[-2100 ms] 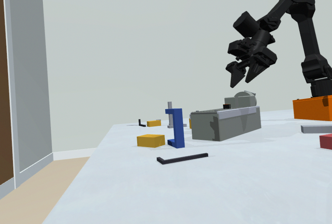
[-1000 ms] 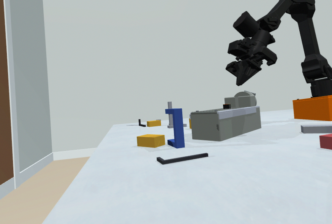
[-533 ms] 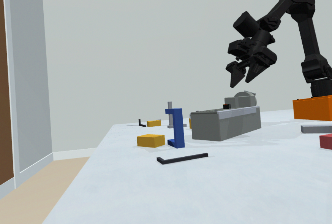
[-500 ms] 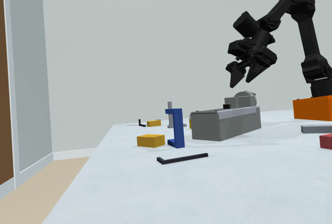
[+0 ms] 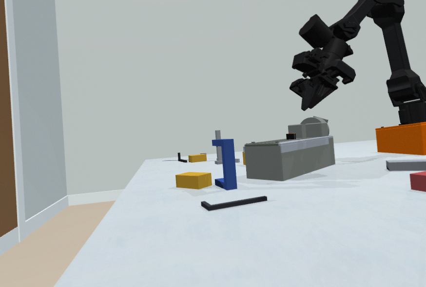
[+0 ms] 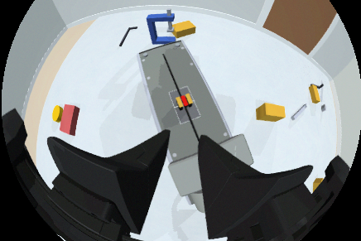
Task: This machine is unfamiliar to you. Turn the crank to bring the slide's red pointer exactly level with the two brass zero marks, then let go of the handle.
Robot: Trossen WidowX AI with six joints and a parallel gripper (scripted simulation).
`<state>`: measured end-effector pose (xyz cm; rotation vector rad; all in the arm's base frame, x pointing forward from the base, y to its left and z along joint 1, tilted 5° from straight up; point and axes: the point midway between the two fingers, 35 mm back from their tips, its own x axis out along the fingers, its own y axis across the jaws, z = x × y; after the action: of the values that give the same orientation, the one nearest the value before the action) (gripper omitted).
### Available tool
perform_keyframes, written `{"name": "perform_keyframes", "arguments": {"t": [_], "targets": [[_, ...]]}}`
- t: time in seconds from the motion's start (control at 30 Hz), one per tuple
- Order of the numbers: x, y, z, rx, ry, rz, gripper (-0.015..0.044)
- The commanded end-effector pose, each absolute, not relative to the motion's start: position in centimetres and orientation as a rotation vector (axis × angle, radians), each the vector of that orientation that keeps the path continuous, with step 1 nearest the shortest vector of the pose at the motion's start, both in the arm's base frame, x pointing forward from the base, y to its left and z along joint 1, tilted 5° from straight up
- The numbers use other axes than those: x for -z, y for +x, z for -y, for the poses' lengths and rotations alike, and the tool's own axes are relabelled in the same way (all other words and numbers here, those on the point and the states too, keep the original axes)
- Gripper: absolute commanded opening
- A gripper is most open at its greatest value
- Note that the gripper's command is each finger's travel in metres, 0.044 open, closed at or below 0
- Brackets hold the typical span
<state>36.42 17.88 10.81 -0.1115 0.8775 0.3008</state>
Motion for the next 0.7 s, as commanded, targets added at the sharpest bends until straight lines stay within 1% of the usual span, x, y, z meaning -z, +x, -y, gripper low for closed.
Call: {"name": "perform_keyframes", "arguments": {"t": [0.0, 0.03, 0.6, 0.67], "targets": [[-10.81, 36.42, -17.89, -0.301, -0.111, -0.878, 0.002], [-10.81, 36.42, -17.89, -0.301, -0.111, -0.878, 0.0], [-10.81, 36.41, -17.9, -0.302, -0.111, -0.878, 0.0], [-10.81, 36.41, -17.9, -0.302, -0.111, -0.878, 0.0053]]}}
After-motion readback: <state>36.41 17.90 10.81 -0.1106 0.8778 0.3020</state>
